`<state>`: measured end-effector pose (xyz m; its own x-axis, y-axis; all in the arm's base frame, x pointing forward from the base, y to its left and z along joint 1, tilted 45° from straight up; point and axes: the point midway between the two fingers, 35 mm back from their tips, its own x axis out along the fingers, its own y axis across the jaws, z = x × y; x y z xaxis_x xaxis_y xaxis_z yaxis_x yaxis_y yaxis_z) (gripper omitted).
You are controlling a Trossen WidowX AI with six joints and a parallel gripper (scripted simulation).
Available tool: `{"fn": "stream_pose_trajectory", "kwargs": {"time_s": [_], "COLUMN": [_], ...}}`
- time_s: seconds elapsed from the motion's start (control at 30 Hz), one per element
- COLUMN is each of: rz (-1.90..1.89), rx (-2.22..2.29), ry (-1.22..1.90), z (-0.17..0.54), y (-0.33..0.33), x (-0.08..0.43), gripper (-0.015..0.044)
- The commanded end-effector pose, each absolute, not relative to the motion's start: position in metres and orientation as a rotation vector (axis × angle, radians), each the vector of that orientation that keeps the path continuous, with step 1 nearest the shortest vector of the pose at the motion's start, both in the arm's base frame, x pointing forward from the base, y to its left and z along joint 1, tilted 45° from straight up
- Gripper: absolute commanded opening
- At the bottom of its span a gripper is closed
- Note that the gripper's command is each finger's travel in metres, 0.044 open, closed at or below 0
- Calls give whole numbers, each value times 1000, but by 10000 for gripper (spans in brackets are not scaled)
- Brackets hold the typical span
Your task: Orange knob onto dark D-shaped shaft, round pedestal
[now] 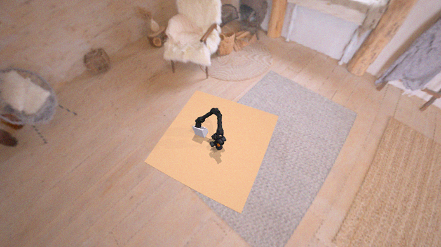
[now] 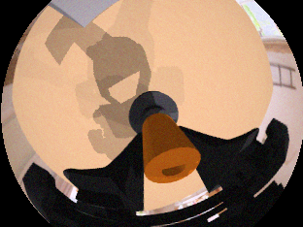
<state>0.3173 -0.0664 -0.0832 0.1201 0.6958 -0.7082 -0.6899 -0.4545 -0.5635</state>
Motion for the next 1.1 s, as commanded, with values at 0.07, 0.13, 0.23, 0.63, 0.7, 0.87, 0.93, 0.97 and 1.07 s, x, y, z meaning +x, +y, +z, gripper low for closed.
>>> {"fn": "stream_pose_trajectory", "kwargs": {"time_s": [0.07, 0.13, 0.23, 0.63, 0.7, 0.87, 0.93, 0.97, 1.07], "rz": [1582, 1584, 1591, 1591, 1591, 1591, 1591, 1591, 1591], "rx": [-1258, -1267, -1299, -1299, -1299, -1299, -1298, -1298, -1298], "ry": [18, 8, -24, -24, -24, -24, -24, -24, -24], "z": [-77, -77, -78, -82, -82, -82, -83, -83, -83], "y": [-72, -72, -72, -69, -69, -67, -66, -66, -66], "x": [317, 317, 318, 319, 319, 317, 317, 318, 318], "gripper": [0, 0, 0, 0, 0, 0, 0, 0, 0]}}
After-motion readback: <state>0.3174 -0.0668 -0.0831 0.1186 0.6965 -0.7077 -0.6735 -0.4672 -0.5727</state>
